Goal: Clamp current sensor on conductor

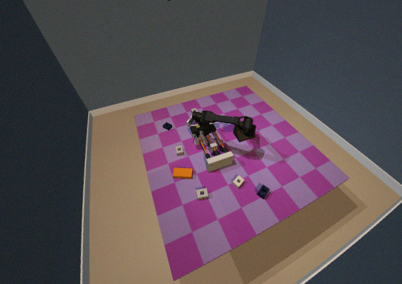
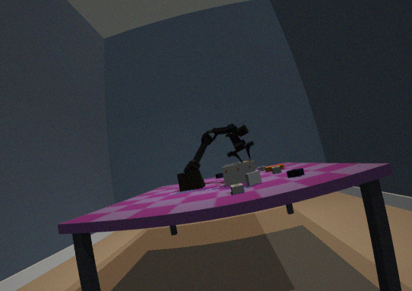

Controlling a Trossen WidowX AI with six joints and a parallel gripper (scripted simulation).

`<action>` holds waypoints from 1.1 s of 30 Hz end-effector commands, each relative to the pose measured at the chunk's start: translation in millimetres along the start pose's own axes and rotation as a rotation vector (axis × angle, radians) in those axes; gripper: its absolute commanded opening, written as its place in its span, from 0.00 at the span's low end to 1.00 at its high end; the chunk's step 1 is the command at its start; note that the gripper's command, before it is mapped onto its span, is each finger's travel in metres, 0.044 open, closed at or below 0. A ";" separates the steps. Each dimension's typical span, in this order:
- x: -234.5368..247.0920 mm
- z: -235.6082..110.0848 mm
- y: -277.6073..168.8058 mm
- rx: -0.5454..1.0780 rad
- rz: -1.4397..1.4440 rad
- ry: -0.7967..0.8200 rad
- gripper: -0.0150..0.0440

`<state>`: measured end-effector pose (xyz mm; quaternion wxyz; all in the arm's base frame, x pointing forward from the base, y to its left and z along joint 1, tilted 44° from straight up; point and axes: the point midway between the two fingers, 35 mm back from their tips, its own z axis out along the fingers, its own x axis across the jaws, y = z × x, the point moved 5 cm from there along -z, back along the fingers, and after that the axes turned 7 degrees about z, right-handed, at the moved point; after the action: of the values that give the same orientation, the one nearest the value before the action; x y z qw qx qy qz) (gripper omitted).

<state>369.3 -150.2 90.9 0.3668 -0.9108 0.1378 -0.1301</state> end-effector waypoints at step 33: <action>7.1 0.7 0.2 -0.010 0.002 -0.048 0.25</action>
<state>372.0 -151.1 91.3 0.3674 -0.9125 0.1363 -0.1172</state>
